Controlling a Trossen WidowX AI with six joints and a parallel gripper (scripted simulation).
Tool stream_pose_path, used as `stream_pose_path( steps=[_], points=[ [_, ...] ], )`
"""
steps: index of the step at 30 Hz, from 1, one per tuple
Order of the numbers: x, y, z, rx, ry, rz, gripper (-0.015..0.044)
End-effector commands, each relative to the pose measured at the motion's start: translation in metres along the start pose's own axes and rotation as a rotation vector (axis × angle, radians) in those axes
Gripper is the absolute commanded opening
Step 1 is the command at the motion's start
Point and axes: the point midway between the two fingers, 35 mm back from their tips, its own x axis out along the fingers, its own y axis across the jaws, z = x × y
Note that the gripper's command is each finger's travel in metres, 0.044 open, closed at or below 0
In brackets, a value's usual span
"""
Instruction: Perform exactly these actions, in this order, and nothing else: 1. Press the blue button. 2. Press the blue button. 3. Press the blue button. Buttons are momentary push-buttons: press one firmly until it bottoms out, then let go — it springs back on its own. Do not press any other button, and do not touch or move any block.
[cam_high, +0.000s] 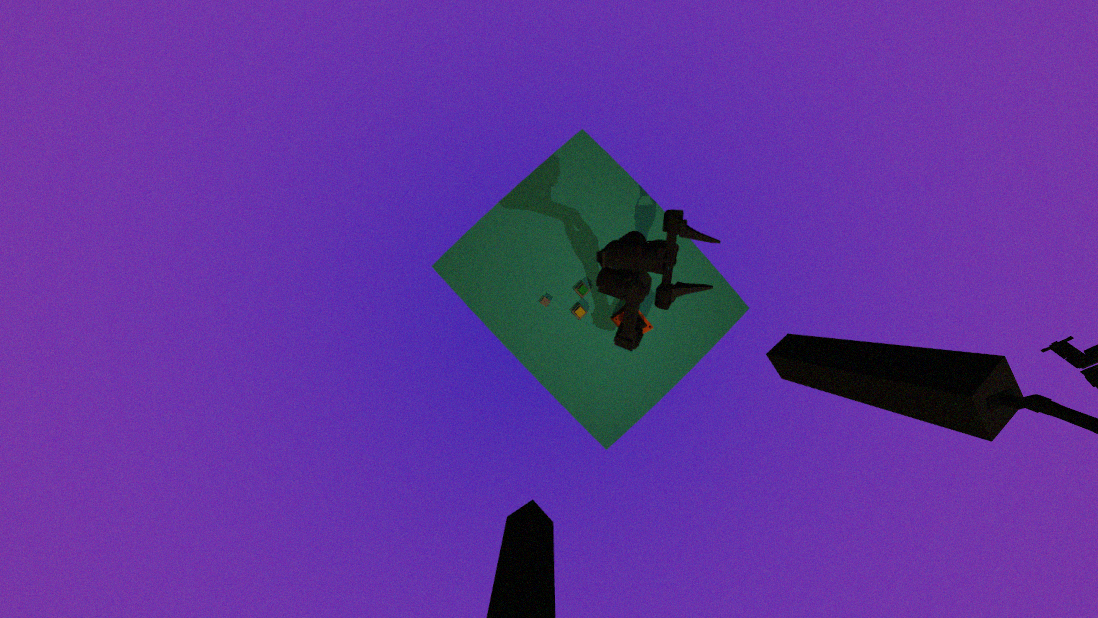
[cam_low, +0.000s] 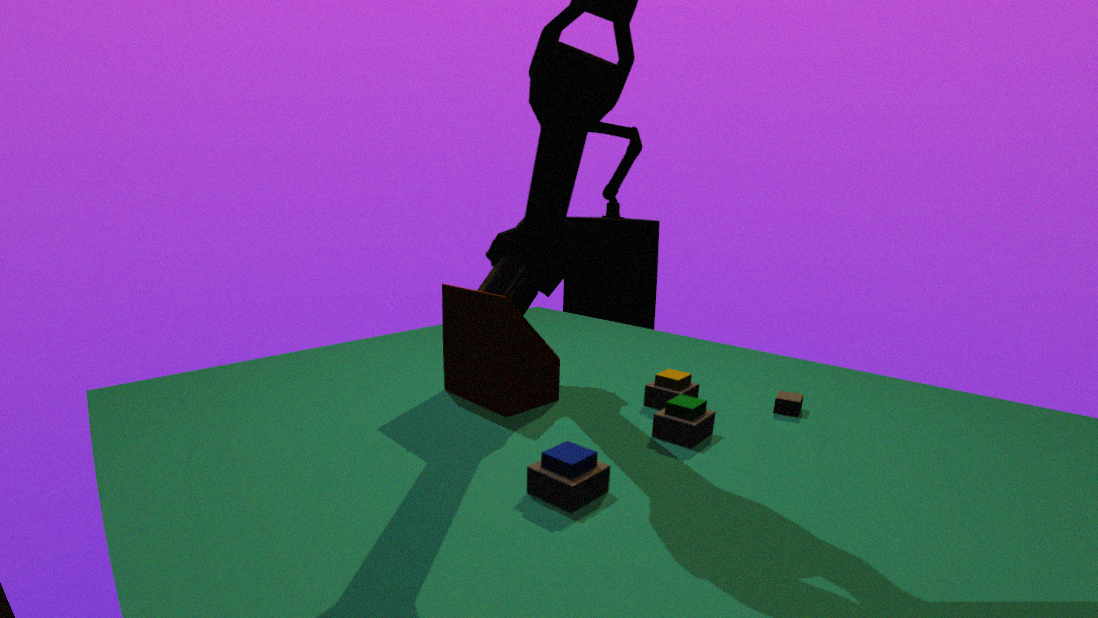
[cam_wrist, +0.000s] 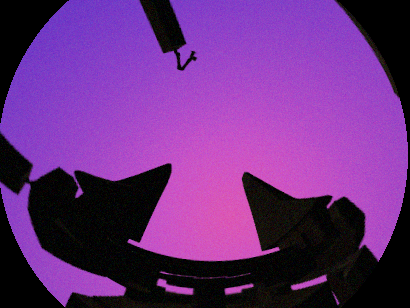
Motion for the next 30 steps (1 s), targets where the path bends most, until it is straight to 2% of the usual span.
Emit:
stream_pose_path(
  steps=[1, 3, 5, 9, 16, 23, 30],
  points=[
    [0.000, -0.001, -0.001, 0.001, 0.002, -0.013, 0.0400],
    [0.004, 0.000, -0.015, 0.037, 0.019, -0.077, 0.0400],
    [0.032, 0.046, -0.046, 0.161, 0.053, -0.016, 0.0400],
    [0.049, 0.085, -0.068, 0.250, 0.087, 0.040, 0.0400],
    [0.072, 0.199, -0.119, 0.469, 0.214, 0.196, 0.0400],
    [0.059, 0.316, -0.157, 0.652, 0.388, 0.356, 0.0400],
    [0.011, 0.423, -0.181, 0.796, 0.600, 0.516, 0.0400]
  ],
)
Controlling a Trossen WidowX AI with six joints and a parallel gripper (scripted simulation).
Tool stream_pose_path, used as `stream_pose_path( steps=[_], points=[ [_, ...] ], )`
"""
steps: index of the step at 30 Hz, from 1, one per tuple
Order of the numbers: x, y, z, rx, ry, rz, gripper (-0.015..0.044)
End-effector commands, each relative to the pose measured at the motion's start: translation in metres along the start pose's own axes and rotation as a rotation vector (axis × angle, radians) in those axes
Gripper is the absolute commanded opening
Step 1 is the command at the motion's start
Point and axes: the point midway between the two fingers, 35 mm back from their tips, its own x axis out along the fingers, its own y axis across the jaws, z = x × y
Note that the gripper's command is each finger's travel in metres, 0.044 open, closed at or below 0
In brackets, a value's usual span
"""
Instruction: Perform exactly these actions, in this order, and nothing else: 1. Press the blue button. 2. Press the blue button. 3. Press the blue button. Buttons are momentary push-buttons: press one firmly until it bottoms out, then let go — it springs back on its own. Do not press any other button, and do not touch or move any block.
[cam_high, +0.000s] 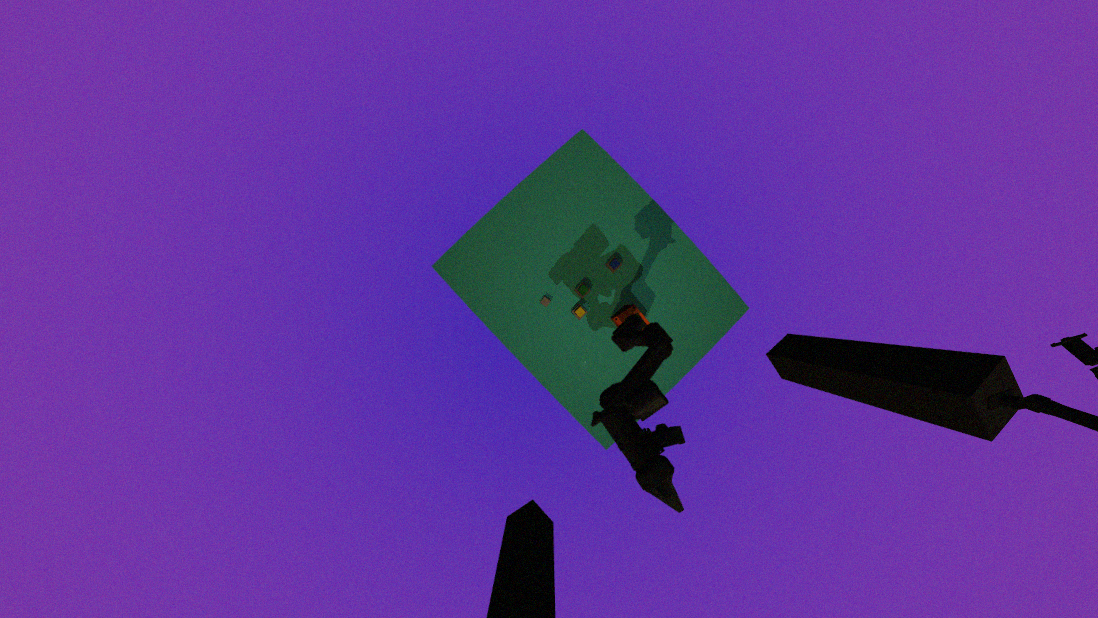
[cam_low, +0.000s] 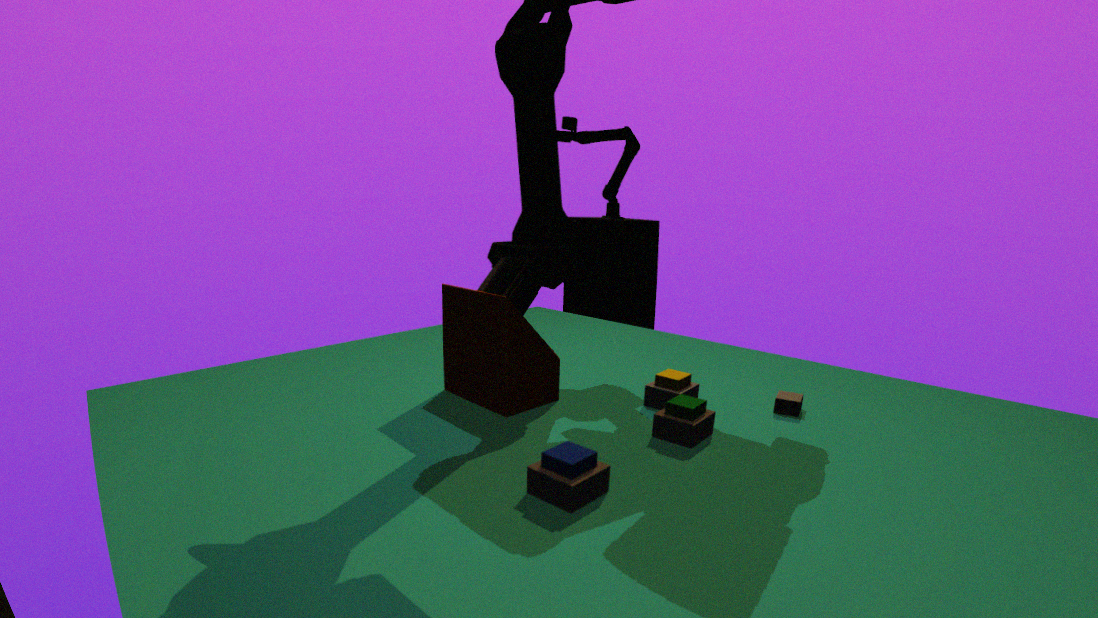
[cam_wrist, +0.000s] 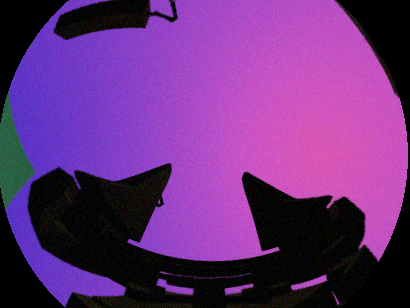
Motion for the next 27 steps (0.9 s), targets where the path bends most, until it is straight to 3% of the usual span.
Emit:
stream_pose_path(
  steps=[1, 7, 13, 19, 27],
  points=[
    [0.006, 0.040, -0.063, 0.098, 0.141, 0.060, 0.0400],
    [-0.008, 0.099, -0.148, 0.218, 0.369, 0.143, 0.0400],
    [-0.051, 0.155, -0.224, 0.323, 0.617, 0.208, 0.0400],
    [-0.121, 0.203, -0.285, 0.412, 0.882, 0.255, 0.0400],
    [-0.245, 0.248, -0.334, 0.511, 1.252, 0.286, 0.0400]
  ],
)
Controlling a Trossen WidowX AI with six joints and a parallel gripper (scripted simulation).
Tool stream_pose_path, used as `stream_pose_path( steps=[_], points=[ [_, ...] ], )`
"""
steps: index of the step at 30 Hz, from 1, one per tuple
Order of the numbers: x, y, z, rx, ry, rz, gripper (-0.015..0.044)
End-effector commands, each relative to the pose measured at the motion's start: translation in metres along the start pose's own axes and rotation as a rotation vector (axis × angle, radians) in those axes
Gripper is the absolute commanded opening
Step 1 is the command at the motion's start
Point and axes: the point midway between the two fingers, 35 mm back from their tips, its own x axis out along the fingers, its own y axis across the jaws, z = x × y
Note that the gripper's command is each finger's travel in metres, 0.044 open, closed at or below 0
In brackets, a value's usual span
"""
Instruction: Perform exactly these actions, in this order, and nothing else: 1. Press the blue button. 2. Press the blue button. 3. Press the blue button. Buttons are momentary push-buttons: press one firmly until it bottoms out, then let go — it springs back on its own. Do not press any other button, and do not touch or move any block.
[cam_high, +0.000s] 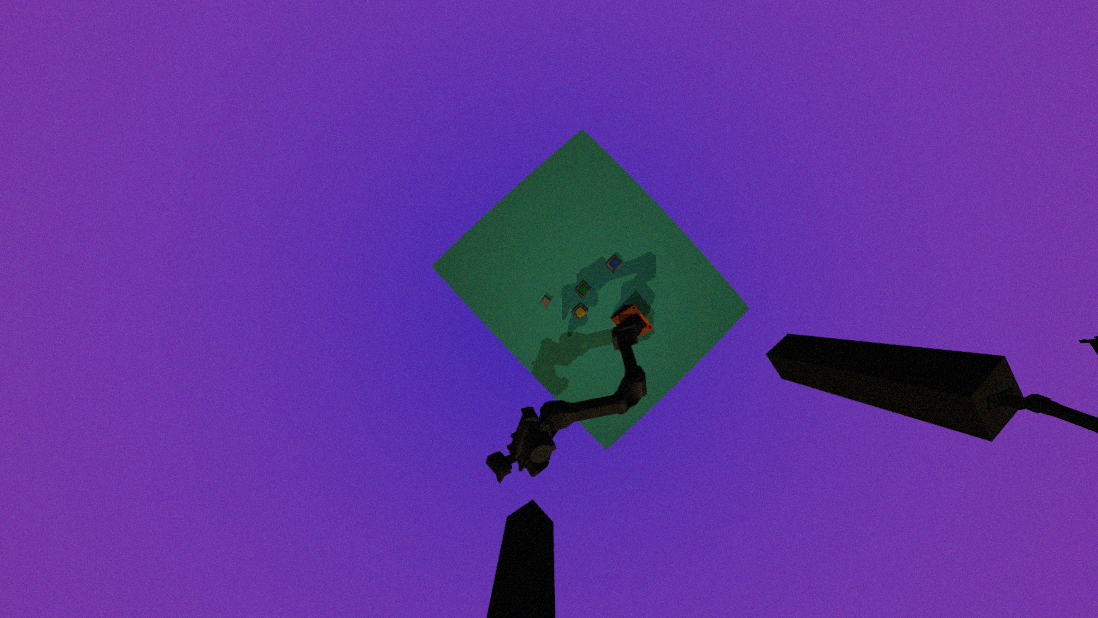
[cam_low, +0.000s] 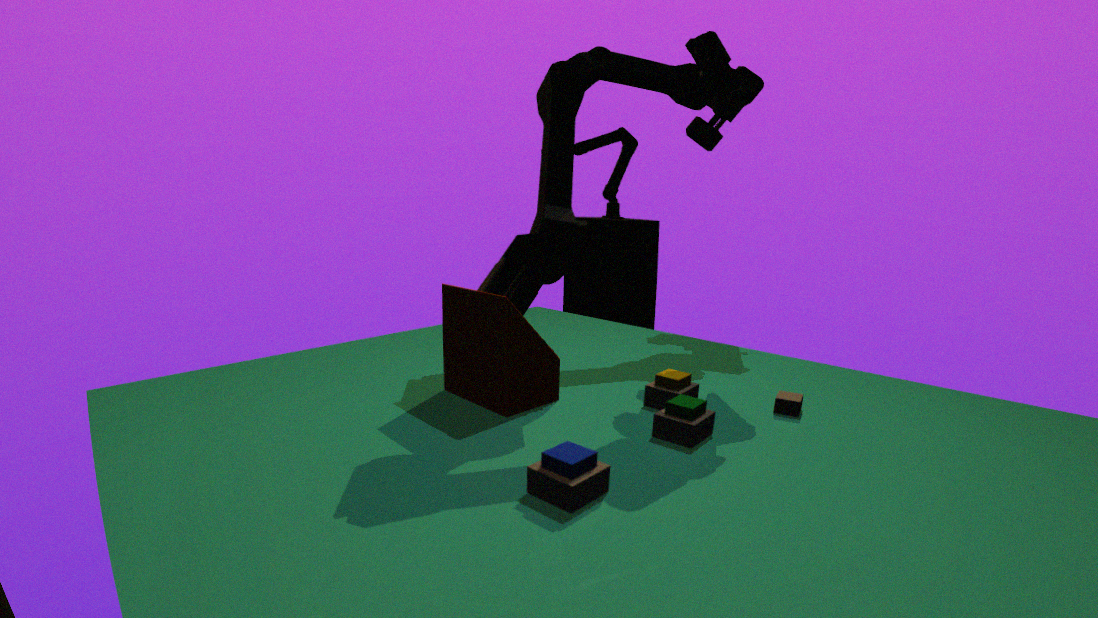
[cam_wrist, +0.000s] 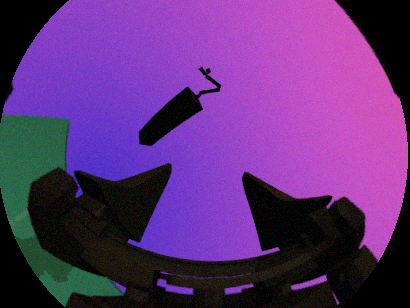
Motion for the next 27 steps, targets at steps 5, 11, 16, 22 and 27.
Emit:
stream_pose_path(
  steps=[5, 11, 16, 22, 27],
  points=[
    [-0.028, 0.016, -0.143, 0.150, 0.364, -0.006, 0.0400],
    [-0.083, 0.029, -0.234, 0.265, 0.629, -0.033, 0.0400],
    [-0.146, 0.044, -0.296, 0.368, 0.843, -0.068, 0.0400],
    [-0.237, 0.066, -0.349, 0.505, 1.091, -0.125, 0.0400],
    [-0.320, 0.089, -0.374, 0.635, 1.288, -0.185, 0.0400]
  ],
)
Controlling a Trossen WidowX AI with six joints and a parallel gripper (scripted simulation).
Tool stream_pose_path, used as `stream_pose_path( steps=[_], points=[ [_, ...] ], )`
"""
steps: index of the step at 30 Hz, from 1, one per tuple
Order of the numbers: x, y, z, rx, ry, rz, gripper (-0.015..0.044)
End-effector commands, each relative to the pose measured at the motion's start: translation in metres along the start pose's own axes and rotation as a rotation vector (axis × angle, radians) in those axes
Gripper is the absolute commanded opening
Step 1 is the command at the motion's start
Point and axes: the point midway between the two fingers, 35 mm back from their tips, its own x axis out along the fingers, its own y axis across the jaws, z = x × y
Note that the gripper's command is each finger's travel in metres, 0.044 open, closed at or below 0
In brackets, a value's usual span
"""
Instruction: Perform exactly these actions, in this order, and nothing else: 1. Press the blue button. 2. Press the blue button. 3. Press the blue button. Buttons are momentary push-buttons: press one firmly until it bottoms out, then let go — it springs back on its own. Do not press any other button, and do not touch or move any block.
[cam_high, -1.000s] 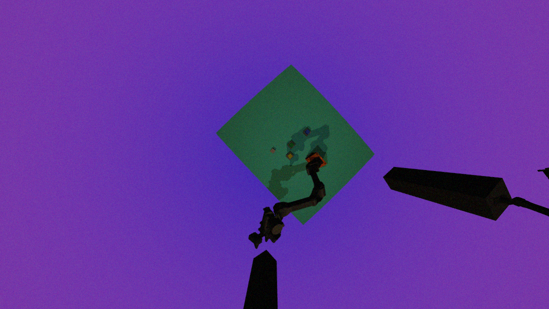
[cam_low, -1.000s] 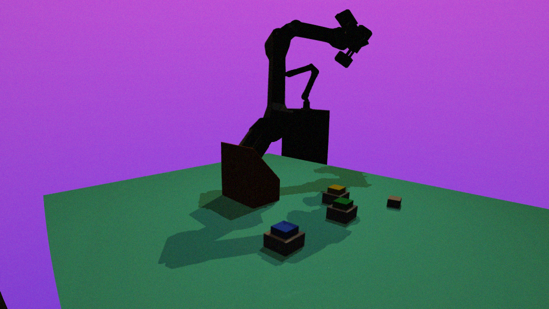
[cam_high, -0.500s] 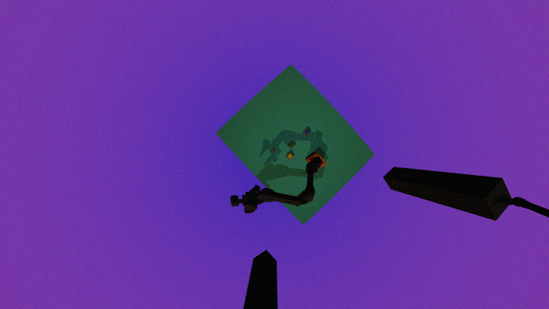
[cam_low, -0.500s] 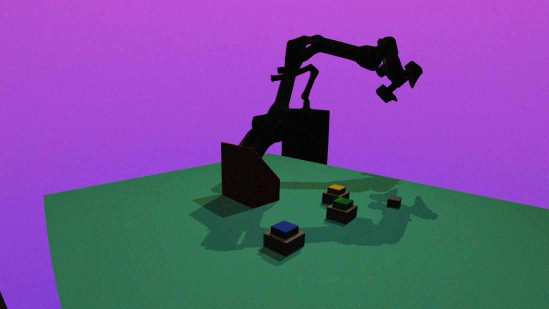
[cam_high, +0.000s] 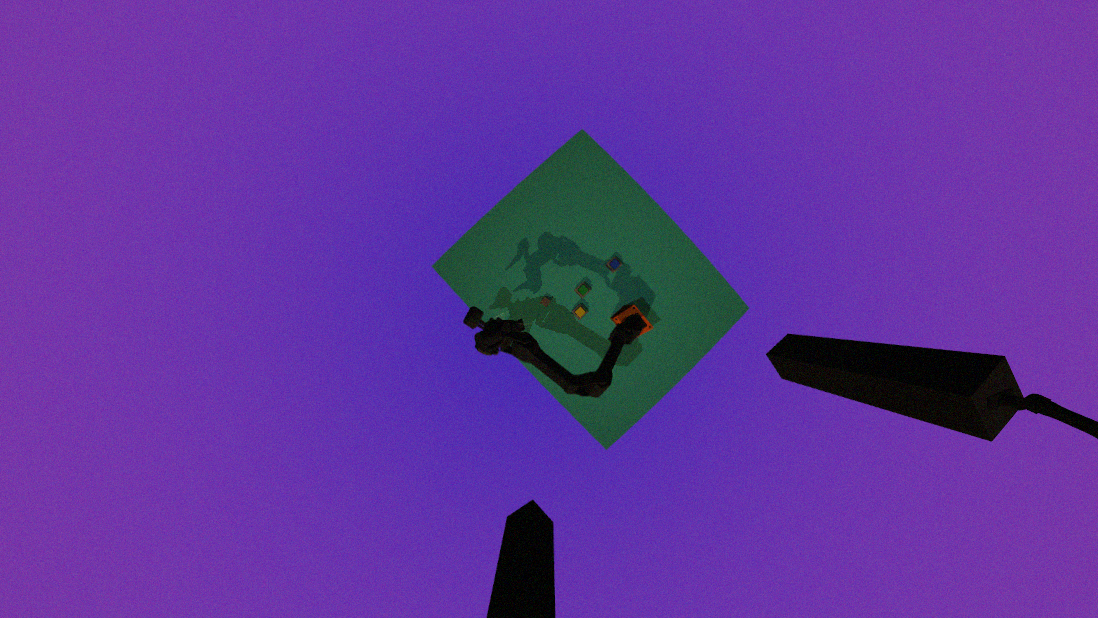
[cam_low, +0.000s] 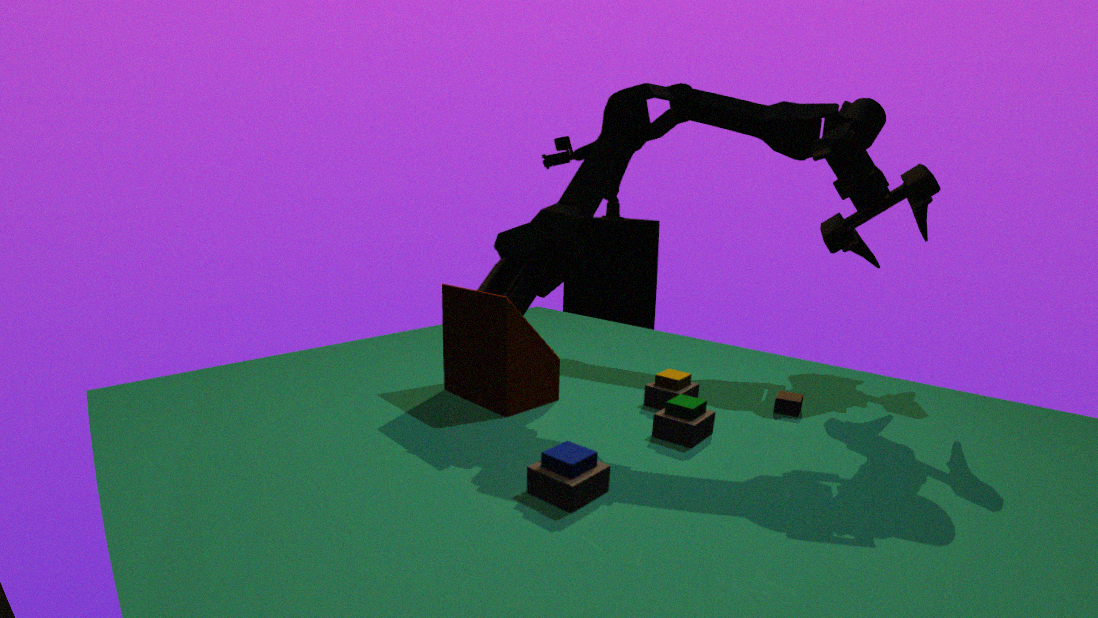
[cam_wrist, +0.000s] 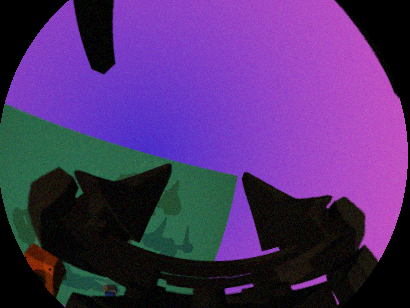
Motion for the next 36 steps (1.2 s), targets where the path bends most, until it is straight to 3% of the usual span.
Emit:
stream_pose_path(
  steps=[1, 11, 21, 27, 32, 36],
  points=[
    [-0.007, -0.013, -0.074, 0.118, 0.161, -0.022, 0.0400],
    [-0.073, -0.014, -0.241, 0.462, 0.518, -0.074, 0.0400],
    [-0.181, 0.047, -0.371, 0.916, 0.806, -0.087, 0.0400],
    [-0.250, 0.117, -0.415, 1.266, 0.909, -0.056, 0.0400],
    [-0.300, 0.191, -0.423, 1.623, 0.910, 0.010, 0.0400],
    [-0.311, 0.214, -0.420, 1.735, 0.886, 0.039, 0.0400]
  ],
)
